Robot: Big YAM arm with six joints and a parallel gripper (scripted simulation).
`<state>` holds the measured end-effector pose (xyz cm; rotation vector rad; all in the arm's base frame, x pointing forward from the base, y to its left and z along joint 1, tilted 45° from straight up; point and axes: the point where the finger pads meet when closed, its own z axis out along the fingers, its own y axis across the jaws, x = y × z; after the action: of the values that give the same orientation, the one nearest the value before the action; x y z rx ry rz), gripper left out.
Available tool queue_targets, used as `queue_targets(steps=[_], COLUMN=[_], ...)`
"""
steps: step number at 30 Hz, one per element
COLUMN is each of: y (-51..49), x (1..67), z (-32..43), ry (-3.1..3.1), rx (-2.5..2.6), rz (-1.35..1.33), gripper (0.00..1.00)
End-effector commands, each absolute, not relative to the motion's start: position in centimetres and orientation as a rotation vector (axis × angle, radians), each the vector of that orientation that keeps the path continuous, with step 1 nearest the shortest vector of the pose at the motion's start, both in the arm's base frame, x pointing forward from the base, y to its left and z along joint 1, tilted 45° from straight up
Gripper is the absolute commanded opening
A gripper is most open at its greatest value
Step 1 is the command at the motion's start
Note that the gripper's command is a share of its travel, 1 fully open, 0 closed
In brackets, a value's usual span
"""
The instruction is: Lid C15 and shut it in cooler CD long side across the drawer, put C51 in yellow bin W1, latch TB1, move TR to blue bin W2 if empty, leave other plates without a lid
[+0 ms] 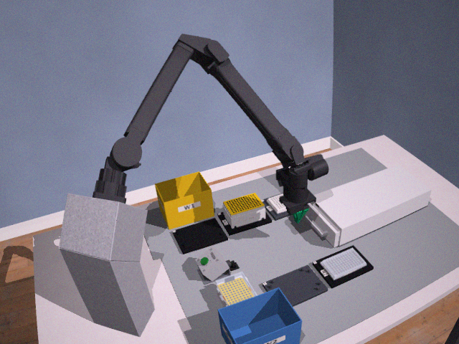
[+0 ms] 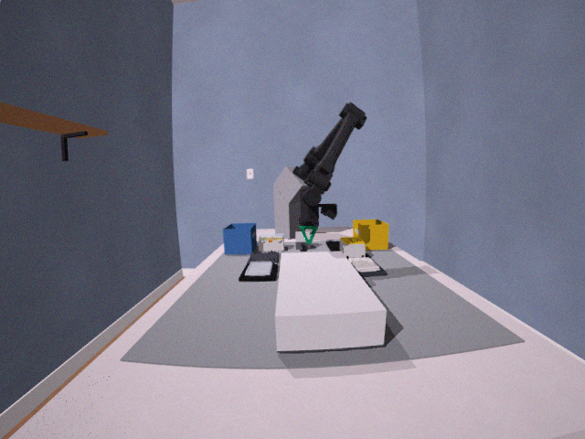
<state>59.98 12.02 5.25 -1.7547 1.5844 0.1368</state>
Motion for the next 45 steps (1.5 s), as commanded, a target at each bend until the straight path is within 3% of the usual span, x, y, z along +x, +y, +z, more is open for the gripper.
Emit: queue_targets(steps=[1,45], y=[10.9,7.5], x=[59.7,57.7], z=[7.0,10.2], ry=[1.576,1.589], rx=[-1.747,-1.743], rz=[0.119,0.119], gripper=[0.0,0.0])
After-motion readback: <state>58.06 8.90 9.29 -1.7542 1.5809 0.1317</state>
